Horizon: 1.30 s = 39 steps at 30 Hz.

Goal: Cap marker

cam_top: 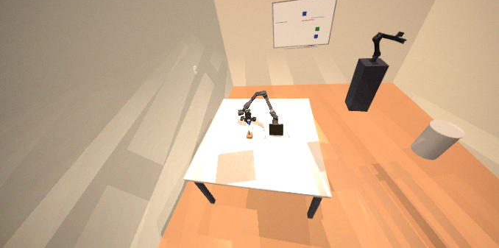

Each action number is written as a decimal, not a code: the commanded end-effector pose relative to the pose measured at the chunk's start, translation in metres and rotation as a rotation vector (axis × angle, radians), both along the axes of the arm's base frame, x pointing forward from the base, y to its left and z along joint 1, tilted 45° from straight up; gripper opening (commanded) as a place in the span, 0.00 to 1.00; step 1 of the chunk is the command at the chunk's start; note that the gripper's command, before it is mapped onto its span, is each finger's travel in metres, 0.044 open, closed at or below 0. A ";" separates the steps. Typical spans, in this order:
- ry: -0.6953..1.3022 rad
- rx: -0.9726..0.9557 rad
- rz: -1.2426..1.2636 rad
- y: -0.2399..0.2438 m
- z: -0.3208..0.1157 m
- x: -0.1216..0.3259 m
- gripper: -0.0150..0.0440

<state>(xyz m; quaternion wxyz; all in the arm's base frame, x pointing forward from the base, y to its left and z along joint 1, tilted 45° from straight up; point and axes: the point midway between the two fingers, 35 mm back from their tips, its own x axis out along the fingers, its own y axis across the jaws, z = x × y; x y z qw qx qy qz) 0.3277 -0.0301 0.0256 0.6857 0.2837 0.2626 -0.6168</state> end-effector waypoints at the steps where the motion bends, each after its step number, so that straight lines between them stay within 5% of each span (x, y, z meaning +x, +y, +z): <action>1: -0.010 0.004 -0.001 0.009 0.009 0.000 0.25; 39: -0.001 0.034 0.015 0.123 -0.027 -0.020 0.25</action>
